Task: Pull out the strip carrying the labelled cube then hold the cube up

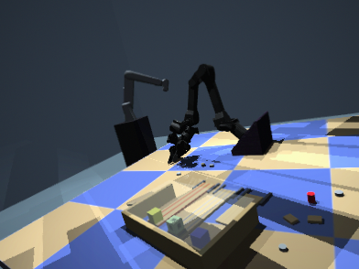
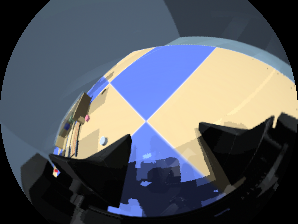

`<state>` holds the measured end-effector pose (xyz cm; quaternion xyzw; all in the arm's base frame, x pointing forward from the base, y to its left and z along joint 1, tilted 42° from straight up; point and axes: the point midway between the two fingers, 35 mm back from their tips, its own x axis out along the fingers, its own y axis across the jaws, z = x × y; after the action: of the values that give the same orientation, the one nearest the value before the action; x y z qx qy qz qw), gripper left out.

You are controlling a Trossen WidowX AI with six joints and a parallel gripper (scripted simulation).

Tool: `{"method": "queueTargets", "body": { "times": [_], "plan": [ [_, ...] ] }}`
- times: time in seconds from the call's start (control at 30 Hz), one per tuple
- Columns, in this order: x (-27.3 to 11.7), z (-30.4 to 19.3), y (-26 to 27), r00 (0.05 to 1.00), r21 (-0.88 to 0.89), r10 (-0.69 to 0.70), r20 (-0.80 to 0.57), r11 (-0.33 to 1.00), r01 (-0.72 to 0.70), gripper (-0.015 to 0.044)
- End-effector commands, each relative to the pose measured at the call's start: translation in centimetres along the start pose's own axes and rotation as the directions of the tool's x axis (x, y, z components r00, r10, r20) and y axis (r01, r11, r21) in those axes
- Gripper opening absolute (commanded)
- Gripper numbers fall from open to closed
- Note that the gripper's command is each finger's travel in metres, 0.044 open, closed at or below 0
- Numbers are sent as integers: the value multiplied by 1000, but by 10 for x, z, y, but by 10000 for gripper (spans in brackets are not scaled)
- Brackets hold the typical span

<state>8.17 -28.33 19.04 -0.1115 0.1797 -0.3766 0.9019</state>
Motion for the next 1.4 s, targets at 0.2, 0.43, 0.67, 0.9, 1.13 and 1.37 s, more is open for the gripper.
{"method": "queueTargets", "body": {
  "times": [0.2,0.43,0.67,0.9,1.13,1.37],
  "plan": [
    [57,14,89,974,3,204,-99,979,-205,400],
    [77,17,161,939,-26,276,-204,958,-287,400],
    [75,21,237,909,-110,303,-284,932,-345,400],
    [51,25,309,902,-238,296,-314,895,-376,400],
    [5,29,372,921,-388,279,-270,844,-369,400],
    [-52,32,417,946,-515,284,-158,794,-324,400]
  ]
}}
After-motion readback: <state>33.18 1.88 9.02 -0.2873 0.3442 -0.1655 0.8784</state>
